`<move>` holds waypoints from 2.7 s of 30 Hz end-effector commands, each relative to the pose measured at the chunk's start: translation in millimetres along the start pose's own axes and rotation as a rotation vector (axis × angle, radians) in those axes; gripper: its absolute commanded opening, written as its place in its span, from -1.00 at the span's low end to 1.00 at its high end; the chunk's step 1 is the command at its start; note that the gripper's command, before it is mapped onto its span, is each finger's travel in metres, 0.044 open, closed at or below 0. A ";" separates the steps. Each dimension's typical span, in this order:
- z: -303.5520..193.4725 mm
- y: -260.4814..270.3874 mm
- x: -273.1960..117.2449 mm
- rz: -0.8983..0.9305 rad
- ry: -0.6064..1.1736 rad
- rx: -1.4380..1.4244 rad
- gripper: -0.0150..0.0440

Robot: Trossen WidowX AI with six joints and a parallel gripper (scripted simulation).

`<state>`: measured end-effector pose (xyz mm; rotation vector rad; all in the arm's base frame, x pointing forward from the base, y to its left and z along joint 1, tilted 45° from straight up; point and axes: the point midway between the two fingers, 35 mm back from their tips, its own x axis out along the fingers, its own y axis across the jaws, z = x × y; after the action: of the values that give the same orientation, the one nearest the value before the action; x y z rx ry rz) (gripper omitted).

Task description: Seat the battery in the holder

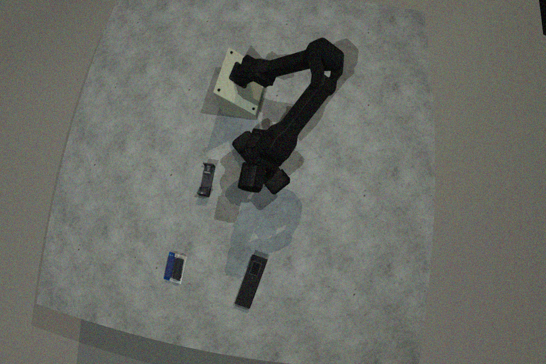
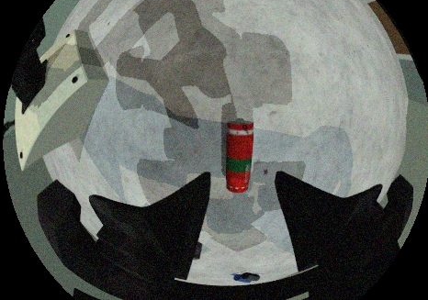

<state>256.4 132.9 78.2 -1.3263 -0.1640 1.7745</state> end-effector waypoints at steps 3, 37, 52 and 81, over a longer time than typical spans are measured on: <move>0.3 1.1 11.8 0.002 -0.005 0.005 0.32; 2.2 1.3 41.4 -0.001 -0.007 0.005 -0.23; -1.5 2.0 -9.2 0.002 -0.004 0.047 -0.23; -122.8 63.9 -31.4 -0.004 0.027 1.873 -0.23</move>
<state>316.8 41.7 24.2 -0.1136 1.0702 1.1910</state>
